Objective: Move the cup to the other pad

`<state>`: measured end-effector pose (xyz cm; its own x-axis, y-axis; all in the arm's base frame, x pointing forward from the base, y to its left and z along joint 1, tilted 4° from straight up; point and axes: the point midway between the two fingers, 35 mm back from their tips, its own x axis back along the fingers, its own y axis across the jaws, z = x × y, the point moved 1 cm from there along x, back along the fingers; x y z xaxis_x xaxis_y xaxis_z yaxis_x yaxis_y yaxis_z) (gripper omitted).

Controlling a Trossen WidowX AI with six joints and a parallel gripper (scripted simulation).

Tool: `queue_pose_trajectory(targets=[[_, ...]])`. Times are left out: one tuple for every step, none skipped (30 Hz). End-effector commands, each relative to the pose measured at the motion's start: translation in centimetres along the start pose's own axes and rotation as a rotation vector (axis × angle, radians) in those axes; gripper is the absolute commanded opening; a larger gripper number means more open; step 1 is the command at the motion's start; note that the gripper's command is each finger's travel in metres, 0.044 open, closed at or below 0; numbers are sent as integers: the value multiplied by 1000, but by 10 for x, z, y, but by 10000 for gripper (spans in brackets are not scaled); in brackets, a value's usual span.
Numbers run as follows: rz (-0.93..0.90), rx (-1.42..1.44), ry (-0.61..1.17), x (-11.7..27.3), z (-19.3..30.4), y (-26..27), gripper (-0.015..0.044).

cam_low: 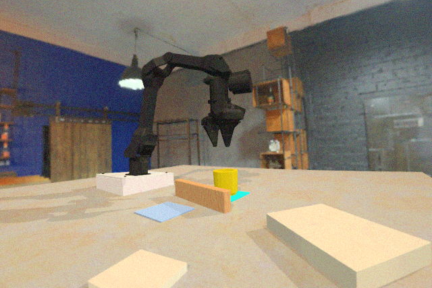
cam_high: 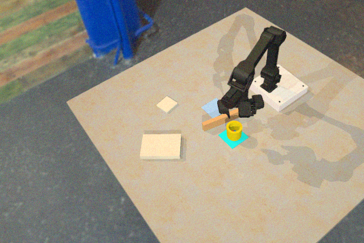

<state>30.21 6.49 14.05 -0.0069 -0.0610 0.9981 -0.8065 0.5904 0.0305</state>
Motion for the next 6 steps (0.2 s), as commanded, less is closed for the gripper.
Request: queue_pose_trajectory(targets=[[2, 4, -7, 12, 0, 0, 440], [2, 4, -7, 12, 0, 0, 440], [2, 4, -7, 12, 0, 0, 440], [2, 4, -7, 13, 0, -1, 440], [4, 1, -4, 8, 0, -1, 440], [4, 1, -4, 8, 0, -1, 440]])
